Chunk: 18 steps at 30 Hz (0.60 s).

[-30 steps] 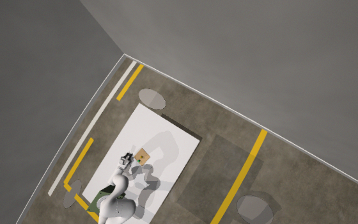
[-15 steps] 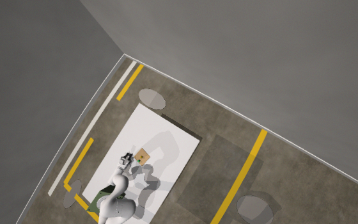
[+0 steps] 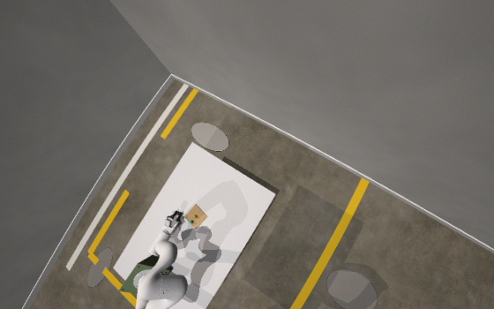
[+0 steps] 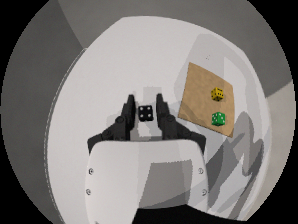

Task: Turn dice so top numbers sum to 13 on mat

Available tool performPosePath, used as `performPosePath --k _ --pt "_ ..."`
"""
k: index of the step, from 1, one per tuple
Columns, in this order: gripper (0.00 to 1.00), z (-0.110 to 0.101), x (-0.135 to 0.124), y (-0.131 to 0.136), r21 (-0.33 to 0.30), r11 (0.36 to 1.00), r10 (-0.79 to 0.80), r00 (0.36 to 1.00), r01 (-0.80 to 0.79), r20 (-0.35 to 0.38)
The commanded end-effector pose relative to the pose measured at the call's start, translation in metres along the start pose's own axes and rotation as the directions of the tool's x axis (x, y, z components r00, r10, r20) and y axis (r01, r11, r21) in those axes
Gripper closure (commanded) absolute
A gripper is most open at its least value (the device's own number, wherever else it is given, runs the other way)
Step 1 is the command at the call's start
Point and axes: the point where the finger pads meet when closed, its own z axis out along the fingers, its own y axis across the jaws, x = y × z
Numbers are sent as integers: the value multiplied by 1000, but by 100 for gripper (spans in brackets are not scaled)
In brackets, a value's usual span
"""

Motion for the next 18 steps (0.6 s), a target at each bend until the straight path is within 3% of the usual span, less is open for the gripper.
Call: performPosePath --k 1,11,18 --pt "64 0 1 0 0 1000 0 1000 0 -1" --pt "64 -2 1 0 0 1000 0 1000 0 -1" --pt "64 -21 1 0 0 1000 0 1000 0 -1"
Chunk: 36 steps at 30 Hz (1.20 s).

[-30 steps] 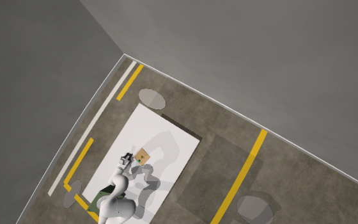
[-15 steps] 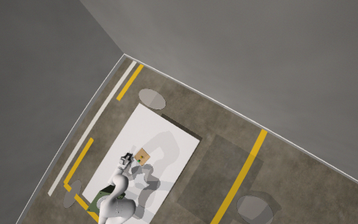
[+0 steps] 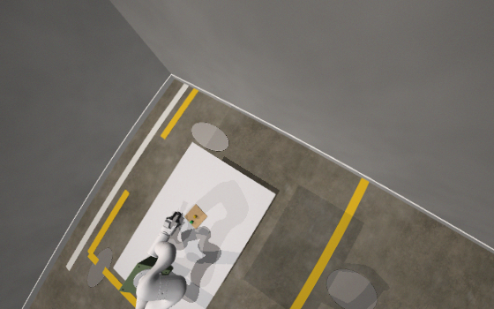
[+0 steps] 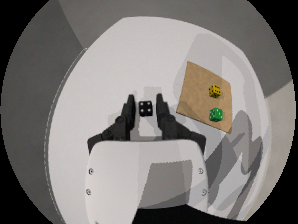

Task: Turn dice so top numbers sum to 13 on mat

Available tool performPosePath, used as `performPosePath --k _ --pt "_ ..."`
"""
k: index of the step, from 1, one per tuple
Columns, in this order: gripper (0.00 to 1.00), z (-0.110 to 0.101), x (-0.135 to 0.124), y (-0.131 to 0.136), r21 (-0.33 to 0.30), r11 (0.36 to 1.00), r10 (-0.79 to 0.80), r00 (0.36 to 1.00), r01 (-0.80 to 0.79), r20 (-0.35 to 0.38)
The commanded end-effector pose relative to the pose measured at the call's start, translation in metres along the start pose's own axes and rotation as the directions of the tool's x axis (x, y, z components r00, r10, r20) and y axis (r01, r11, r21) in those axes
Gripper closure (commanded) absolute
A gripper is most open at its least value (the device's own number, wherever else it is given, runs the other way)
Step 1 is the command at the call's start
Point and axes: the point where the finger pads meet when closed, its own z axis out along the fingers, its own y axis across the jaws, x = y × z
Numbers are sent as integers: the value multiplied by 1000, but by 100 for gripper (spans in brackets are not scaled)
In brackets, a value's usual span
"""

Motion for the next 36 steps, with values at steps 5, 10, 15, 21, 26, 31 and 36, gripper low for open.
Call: performPosePath --k 5,10,15,21,26,31,36 --pt "64 -22 1 0 0 1000 0 1000 0 -1" --pt "64 -36 1 0 0 1000 0 1000 0 -1" --pt "64 -40 1 0 0 1000 0 1000 0 -1" --pt "64 -41 2 0 0 1000 0 1000 0 -1" --pt "64 -47 15 0 0 1000 0 1000 0 -1" --pt "64 -58 34 0 0 1000 0 1000 0 -1" --pt "64 -63 45 0 0 1000 0 1000 0 -1"
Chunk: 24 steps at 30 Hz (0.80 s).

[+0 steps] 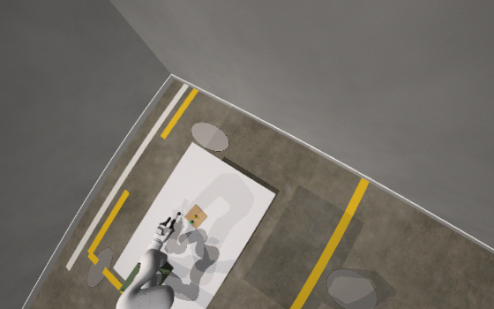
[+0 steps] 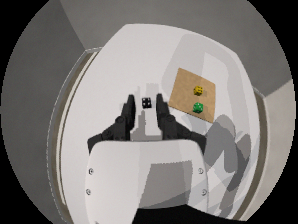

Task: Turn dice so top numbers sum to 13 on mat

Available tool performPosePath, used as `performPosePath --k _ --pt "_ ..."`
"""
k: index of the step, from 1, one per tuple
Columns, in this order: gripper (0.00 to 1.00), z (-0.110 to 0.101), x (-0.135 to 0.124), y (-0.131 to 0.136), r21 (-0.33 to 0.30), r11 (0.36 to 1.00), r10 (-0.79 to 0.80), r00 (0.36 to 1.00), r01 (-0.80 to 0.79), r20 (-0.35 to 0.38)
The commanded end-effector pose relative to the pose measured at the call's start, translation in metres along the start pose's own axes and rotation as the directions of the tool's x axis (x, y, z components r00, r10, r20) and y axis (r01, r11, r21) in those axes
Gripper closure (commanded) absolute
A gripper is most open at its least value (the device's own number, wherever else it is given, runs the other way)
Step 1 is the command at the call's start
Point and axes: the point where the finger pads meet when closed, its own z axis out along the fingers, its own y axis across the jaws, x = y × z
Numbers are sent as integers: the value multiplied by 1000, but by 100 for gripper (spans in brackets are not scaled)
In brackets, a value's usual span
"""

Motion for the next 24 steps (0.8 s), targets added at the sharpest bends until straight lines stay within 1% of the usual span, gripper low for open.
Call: performPosePath --k 1,4,10,13,15,17,20,24 --pt "64 -4 9 0 -1 1000 0 1000 0 2" --pt "64 -7 14 0 -1 1000 0 1000 0 2" --pt "64 -7 15 0 -1 1000 0 1000 0 6" --pt "64 -6 16 1 -3 1000 -2 1000 2 30" --pt "64 -4 17 1 -3 1000 -3 998 3 63" --pt "64 -4 17 1 -3 1000 -3 998 3 63" --pt "64 -3 22 0 -1 1000 0 990 0 140" --pt "64 3 29 1 -5 1000 -2 957 4 291"
